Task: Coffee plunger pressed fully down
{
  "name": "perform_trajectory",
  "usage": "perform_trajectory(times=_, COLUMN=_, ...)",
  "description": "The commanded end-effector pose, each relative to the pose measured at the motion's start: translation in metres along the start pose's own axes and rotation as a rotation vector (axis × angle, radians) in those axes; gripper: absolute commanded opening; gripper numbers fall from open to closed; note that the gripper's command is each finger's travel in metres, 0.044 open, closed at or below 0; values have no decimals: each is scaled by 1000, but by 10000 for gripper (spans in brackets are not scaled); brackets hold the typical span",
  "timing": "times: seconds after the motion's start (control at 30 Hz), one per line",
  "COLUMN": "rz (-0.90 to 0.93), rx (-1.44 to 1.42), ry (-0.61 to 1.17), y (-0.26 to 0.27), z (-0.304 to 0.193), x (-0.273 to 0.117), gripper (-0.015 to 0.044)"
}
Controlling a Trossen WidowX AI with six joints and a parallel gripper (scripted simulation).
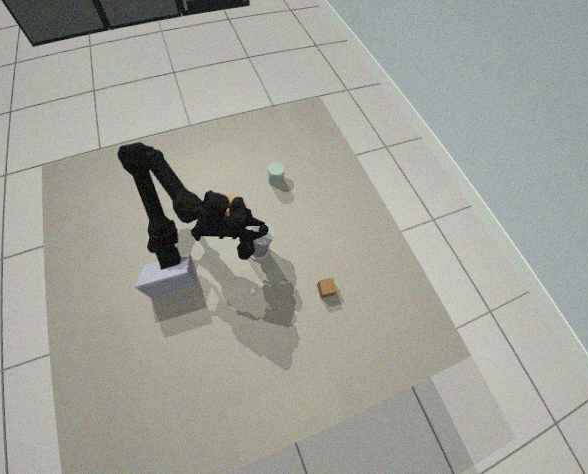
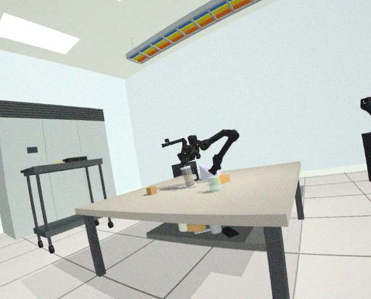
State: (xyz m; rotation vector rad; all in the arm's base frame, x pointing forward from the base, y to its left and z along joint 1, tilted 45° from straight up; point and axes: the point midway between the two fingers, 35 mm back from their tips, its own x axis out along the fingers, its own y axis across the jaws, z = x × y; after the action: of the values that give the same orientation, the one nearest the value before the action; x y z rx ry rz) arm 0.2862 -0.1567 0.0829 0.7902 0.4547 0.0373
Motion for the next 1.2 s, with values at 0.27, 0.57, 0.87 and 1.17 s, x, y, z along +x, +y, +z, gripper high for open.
perform_trajectory(times=0.27, rz=3, rx=12, ry=15, y=0, z=-5, x=3, gripper=125)
perform_trajectory(times=0.57, rz=1, rx=2, ry=2, y=0, z=0, x=0, gripper=125)
perform_trajectory(times=0.87, rz=1, rx=2, ry=2, y=0, z=0, x=0, gripper=361)
perform_trajectory(times=1.17, rz=-3, rx=0, ry=2, y=0, z=4, x=-4, gripper=440)
